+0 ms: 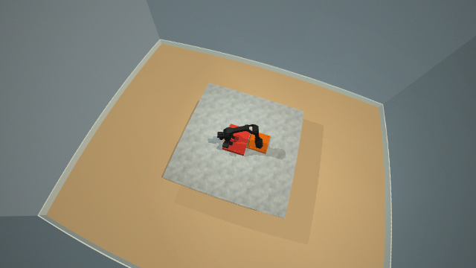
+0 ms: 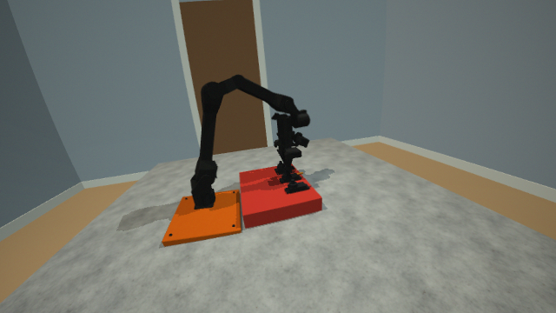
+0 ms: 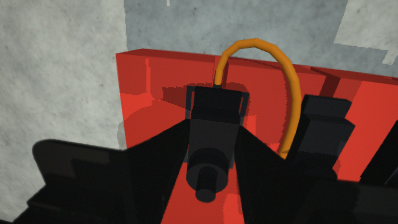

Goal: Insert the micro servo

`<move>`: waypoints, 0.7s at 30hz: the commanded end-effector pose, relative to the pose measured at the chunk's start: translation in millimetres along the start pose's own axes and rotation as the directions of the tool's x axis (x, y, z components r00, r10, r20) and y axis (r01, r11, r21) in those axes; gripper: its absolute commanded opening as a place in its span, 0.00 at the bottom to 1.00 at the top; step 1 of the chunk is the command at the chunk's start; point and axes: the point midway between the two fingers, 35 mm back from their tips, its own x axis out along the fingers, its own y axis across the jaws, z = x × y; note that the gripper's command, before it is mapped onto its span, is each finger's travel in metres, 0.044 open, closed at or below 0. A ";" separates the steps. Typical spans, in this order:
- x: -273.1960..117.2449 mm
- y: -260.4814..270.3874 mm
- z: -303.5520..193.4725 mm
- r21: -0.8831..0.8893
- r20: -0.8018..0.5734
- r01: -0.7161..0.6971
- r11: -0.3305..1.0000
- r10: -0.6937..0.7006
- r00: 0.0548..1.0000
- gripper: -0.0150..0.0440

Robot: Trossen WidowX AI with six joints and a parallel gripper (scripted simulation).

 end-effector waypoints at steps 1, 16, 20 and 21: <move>4.0 -0.3 0.0 -0.003 0.000 0.001 1.000 -0.001 1.000 0.25; 9.7 0.0 -0.1 -0.003 0.000 0.001 1.000 -0.001 1.000 0.57; -3.1 0.2 0.5 -0.003 0.000 0.001 1.000 -0.001 1.000 0.57; -10.1 0.2 0.3 -0.003 0.000 0.001 1.000 -0.001 1.000 0.57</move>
